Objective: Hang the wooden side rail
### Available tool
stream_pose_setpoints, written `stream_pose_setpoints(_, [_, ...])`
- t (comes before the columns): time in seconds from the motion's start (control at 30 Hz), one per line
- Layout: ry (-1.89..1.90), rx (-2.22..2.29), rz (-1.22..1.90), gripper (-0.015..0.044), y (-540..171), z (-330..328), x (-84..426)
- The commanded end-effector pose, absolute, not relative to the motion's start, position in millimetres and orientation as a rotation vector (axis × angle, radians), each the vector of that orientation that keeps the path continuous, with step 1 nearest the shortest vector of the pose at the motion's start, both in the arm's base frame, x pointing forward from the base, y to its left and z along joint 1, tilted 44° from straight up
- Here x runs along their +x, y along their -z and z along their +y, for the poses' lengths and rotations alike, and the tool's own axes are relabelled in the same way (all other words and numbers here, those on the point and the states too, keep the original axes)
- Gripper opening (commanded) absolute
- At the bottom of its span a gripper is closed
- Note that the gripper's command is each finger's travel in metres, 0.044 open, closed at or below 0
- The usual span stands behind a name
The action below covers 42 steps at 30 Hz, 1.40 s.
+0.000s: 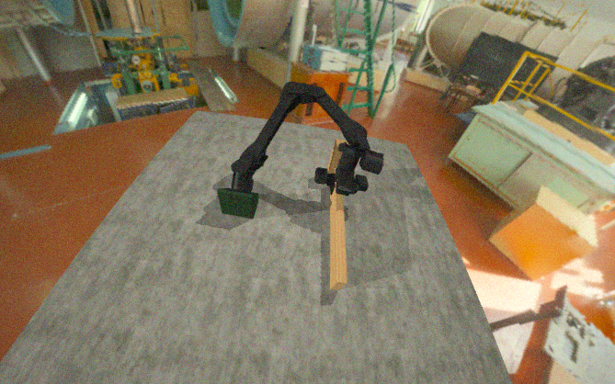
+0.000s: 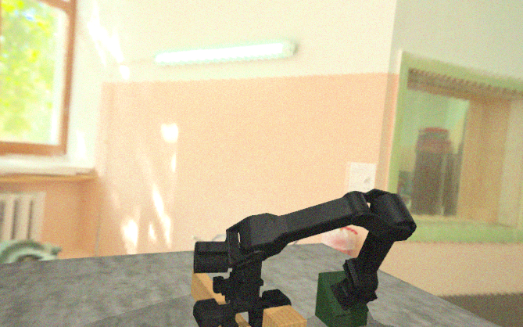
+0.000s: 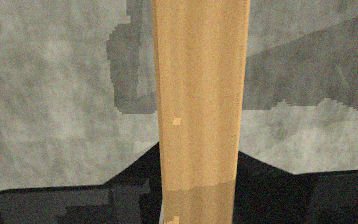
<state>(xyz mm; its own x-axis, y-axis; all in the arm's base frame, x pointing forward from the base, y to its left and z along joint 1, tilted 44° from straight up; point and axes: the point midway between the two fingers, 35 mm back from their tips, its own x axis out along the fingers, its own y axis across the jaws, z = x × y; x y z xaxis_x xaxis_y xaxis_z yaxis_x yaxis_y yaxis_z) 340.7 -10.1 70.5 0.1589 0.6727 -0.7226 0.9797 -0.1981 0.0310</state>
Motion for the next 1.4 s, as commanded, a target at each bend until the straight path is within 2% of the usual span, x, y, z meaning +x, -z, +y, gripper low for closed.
stream_pose_setpoints(0.0, [0.795,1.947,1.549,0.0,-74.4,-11.3,341.0])
stream_pose_setpoints(1.37, [0.795,1.947,1.549,0.0,-78.6,-9.3,342.9])
